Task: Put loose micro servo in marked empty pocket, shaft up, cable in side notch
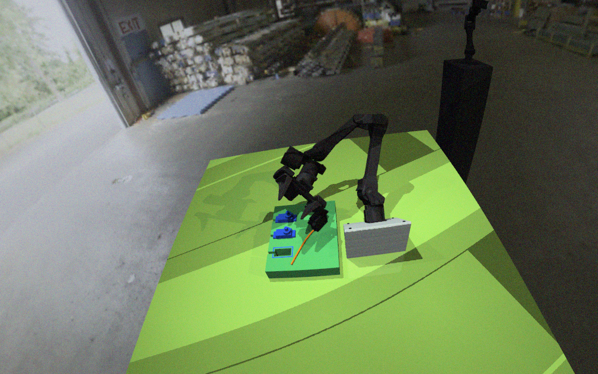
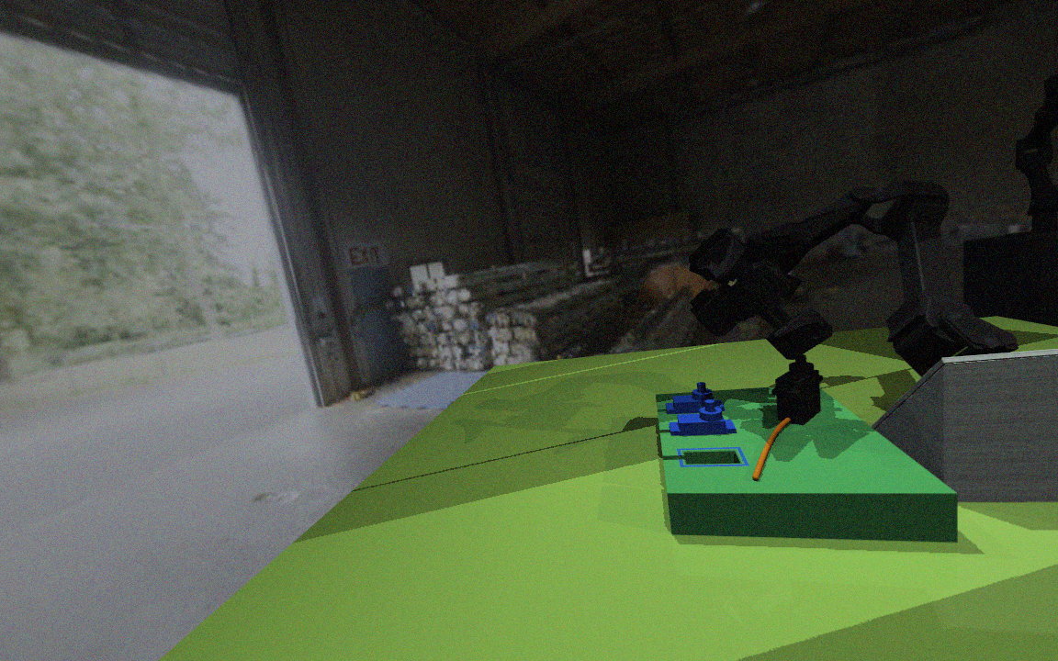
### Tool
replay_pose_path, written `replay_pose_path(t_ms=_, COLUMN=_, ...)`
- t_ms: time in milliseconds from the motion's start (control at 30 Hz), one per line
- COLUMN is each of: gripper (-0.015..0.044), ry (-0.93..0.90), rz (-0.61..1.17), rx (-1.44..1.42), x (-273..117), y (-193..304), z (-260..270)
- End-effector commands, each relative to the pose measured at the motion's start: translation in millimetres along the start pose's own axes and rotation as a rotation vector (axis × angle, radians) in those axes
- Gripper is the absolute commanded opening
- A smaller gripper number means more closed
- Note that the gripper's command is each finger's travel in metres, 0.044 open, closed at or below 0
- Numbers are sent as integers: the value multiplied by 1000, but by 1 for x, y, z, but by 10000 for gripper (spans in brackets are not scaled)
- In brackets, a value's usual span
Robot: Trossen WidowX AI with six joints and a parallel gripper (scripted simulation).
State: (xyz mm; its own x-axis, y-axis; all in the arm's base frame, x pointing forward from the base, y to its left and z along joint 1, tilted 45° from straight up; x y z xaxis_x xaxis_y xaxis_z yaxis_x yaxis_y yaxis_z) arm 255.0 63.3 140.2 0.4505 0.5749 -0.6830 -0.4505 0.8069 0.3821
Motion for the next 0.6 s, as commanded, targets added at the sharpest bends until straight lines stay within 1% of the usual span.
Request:
replay_pose_path(t_ms=0, gripper=440, ry=41, rz=-22, rx=-45, x=4, y=0, z=0)
replay_pose_path(t_ms=233, gripper=440, ry=75, rz=-36, rx=-70, x=7, y=0, z=-1)
replay_pose_path(t_ms=567, gripper=440, ry=223, rz=-79, rx=-189, x=17, y=4, z=-8)
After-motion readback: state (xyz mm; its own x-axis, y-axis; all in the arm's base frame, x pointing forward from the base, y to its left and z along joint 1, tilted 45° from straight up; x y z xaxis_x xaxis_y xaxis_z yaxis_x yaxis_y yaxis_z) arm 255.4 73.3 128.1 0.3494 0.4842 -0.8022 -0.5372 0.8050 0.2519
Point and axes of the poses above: the point midway between the two fingers, 35 mm back from their tips, its own x axis out along the fingers, its own z axis across the jaws, y = z × x, the point moved 5 cm from there along -x, back along the fingers, and after that the axes turned 14 degrees about x, right-handed, at the moved point
